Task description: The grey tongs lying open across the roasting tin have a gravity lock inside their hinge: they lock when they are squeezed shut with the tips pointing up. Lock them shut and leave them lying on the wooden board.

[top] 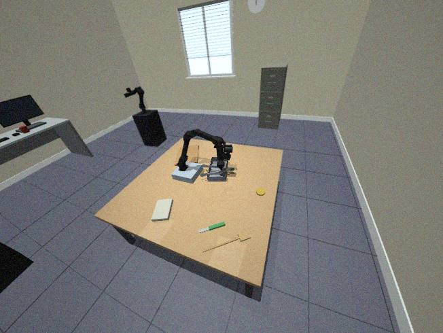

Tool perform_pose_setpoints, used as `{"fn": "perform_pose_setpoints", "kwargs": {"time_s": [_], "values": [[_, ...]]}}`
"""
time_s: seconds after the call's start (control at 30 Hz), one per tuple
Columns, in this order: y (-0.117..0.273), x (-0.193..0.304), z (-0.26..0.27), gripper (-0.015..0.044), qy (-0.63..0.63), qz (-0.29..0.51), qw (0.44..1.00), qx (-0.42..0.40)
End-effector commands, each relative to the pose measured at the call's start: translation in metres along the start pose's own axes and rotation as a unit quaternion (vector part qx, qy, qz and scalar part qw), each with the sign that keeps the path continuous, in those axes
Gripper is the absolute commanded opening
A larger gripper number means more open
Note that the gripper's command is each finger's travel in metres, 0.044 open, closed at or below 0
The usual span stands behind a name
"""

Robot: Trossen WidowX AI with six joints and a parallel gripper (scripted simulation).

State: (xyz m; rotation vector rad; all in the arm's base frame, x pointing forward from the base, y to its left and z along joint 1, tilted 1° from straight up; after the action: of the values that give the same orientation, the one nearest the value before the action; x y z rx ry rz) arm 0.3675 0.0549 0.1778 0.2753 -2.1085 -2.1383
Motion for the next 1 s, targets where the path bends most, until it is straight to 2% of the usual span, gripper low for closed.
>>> {"fn": "perform_pose_setpoints", "kwargs": {"time_s": [0.0,0.97], "values": [[-0.006,-0.001,0.000,0.0440,-0.002,-0.002,1.000,-0.002],[-0.054,-0.001,0.000,0.0440,-0.002,-0.002,1.000,-0.002]]}}
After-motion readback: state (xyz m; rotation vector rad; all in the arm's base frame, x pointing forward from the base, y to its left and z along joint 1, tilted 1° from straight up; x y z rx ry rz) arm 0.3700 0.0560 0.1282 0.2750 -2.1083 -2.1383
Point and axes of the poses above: the point midway between the two fingers, 35 mm back from their tips, its own y axis back along the fingers, its own z axis across the jaws, x = y × z, the point moved 9 cm from there along y, back along the fingers, and after that the axes turned 4 degrees about -y, right-handed, at the moved point
